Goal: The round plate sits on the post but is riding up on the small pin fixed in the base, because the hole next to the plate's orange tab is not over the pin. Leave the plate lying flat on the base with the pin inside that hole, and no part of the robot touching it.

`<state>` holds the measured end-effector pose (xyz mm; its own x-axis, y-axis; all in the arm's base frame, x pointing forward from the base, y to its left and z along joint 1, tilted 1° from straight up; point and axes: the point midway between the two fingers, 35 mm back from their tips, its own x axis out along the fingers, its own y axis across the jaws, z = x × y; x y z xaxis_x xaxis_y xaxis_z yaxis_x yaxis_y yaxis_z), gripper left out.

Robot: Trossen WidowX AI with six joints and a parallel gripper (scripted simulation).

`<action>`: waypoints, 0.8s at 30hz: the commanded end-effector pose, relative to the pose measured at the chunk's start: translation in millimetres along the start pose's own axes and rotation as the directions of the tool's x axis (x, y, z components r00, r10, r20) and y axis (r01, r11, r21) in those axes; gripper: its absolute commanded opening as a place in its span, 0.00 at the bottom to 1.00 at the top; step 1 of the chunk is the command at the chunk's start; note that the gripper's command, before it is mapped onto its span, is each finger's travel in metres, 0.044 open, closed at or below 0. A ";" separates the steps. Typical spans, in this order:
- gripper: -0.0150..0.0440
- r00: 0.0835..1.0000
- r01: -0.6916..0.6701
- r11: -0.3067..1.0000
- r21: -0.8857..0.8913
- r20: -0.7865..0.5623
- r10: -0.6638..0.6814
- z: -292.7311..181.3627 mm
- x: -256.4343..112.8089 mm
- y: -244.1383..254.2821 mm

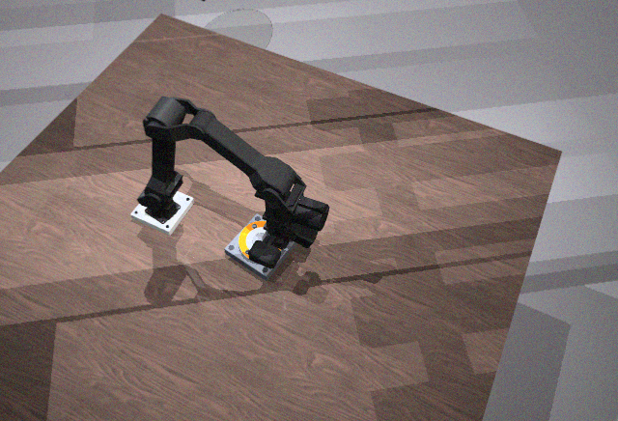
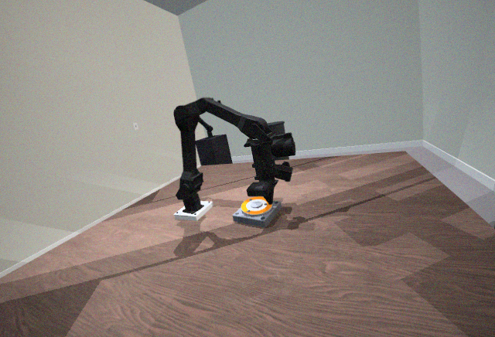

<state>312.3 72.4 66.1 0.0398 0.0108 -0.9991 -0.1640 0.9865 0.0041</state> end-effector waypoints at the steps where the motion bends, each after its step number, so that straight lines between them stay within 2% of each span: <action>1: 0.25 1.000 -0.006 1.000 0.001 -0.005 0.006 -1.3 -0.2 7.6; 24: 0.25 1.000 -0.009 1.000 0.002 -0.006 0.009 -20.5 -4.5 38.8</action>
<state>292.2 105.0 71.3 0.0449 0.0190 -0.9988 -0.1666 0.9860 0.0112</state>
